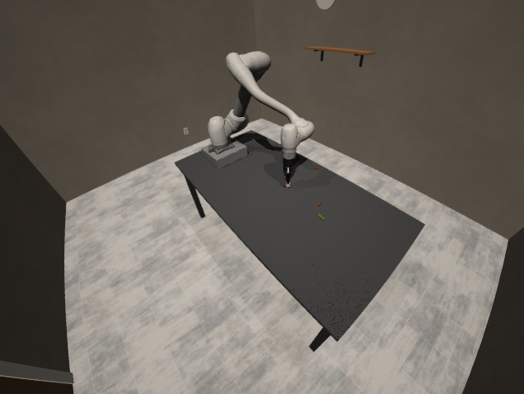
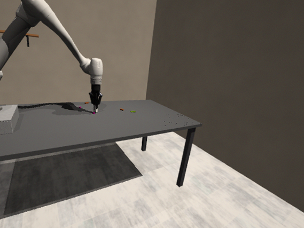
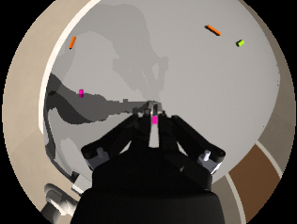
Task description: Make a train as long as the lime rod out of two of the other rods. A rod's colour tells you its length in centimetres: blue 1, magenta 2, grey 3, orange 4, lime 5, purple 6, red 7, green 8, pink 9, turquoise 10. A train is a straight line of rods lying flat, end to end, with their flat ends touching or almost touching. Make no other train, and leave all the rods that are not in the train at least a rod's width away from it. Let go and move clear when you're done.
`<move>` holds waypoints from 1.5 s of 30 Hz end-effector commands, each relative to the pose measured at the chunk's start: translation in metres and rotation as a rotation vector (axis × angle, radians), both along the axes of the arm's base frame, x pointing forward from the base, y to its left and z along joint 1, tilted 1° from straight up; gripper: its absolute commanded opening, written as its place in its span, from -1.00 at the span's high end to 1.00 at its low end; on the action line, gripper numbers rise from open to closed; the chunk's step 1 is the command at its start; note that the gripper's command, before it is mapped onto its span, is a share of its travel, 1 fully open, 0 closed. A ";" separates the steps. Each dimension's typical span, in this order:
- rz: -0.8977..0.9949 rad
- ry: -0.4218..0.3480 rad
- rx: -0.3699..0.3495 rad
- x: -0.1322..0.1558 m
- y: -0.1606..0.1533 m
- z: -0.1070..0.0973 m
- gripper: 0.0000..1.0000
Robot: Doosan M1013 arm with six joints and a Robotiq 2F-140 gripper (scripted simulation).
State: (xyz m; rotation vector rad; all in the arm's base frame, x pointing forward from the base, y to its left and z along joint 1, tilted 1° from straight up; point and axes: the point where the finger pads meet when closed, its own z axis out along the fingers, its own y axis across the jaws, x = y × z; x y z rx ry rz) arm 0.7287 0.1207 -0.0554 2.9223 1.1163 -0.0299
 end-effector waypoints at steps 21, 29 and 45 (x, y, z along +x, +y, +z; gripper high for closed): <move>0.000 0.000 0.000 0.000 0.000 -0.009 0.75; 0.000 0.000 0.000 0.000 0.000 -0.009 0.75; 0.000 0.000 0.000 0.000 0.000 -0.009 0.75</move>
